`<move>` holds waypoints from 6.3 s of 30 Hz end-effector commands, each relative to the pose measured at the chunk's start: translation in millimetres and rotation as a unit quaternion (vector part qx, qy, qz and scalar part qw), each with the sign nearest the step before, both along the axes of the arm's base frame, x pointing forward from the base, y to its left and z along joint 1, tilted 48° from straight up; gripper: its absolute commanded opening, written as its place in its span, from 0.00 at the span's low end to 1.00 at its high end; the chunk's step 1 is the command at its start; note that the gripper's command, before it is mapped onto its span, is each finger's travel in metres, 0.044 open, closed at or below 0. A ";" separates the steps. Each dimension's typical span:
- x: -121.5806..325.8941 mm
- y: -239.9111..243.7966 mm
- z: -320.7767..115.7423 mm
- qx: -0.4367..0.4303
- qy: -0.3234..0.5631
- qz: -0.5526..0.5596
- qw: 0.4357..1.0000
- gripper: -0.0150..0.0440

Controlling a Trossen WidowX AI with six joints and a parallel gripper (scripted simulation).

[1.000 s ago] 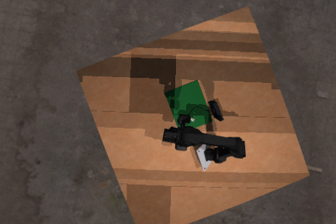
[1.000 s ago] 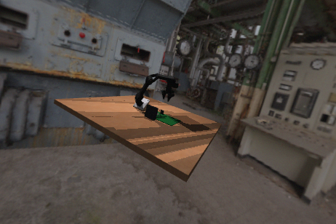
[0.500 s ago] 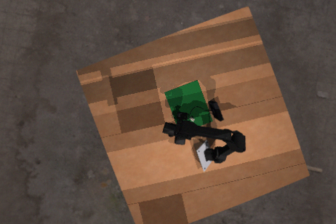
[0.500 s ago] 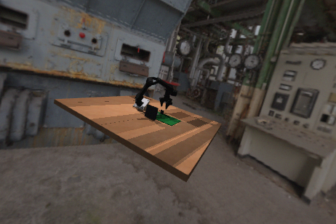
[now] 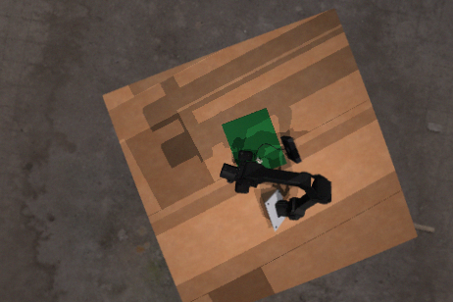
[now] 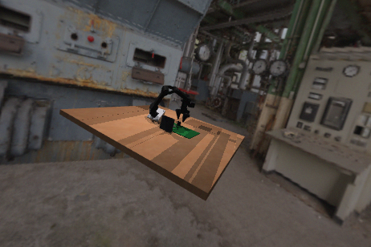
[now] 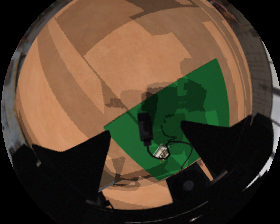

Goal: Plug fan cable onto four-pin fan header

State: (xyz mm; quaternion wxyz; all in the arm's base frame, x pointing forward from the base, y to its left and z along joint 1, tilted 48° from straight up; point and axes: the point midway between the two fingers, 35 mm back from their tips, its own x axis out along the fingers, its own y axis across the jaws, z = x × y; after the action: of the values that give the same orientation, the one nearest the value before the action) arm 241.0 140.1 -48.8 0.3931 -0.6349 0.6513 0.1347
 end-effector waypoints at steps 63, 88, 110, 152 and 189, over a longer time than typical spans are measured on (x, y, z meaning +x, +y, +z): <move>-0.4 3.3 14.2 -0.016 0.083 0.080 0.993 0.25; 2.1 -17.5 37.9 -0.063 0.377 0.357 0.852 0.25; 1.8 -36.8 57.1 -0.096 0.581 0.547 0.595 0.25; -4.4 -58.4 78.2 -0.114 0.700 0.657 0.256 0.25; -2.8 -75.5 64.3 -0.114 0.700 0.656 0.258 0.25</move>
State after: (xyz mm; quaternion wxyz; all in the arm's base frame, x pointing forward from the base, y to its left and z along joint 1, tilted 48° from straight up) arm 236.3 64.4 15.4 -0.5118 -0.5421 0.0432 0.6651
